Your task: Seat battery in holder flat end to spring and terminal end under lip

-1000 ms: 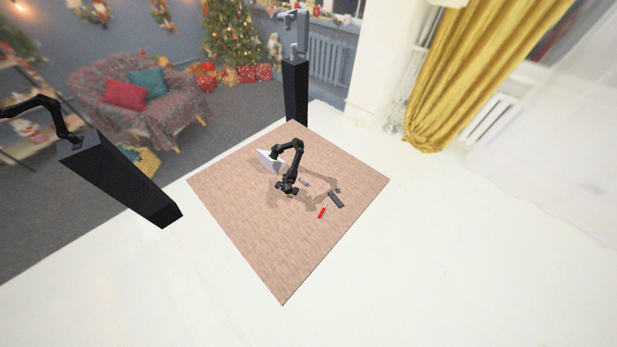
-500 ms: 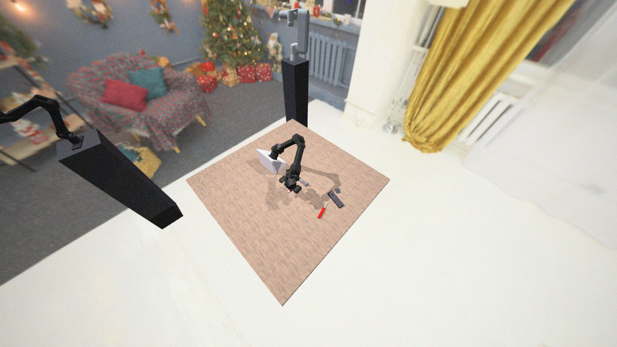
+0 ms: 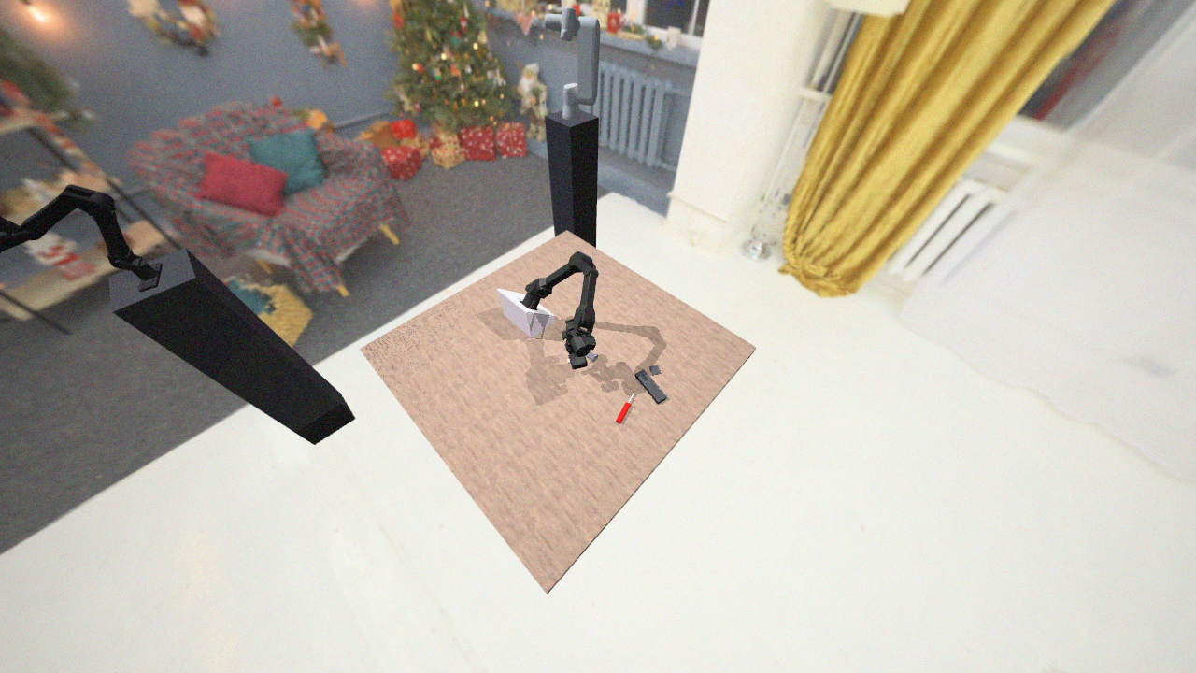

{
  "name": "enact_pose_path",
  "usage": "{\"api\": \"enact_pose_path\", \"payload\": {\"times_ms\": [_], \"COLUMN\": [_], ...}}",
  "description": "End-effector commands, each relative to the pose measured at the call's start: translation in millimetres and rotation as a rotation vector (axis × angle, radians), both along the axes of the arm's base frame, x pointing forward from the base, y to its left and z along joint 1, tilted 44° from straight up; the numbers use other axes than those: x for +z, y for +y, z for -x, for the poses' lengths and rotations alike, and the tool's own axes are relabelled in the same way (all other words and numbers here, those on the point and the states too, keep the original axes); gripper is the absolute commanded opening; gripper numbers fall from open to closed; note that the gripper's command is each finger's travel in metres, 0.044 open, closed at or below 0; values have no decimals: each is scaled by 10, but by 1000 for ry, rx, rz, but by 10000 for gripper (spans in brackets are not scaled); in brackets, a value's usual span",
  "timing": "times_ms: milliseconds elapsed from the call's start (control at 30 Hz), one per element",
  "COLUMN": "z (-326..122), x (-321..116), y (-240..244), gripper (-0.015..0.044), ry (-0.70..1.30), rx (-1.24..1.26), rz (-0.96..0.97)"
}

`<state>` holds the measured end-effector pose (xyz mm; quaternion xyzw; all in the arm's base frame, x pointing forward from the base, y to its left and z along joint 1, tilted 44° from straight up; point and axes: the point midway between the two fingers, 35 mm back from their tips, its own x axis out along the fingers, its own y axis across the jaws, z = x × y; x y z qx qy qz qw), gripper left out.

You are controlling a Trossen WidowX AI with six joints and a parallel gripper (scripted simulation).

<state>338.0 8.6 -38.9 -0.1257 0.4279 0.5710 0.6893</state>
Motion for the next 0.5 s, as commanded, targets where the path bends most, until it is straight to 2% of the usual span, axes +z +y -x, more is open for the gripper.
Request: {"api": "enact_pose_path", "payload": {"times_ms": [0,467], "z": [34,108], "x": [97,508], "y": [93,433], "gripper": [61,61], "ry": [96,481], "rx": [-94,-508], "rz": [-3,13]}}
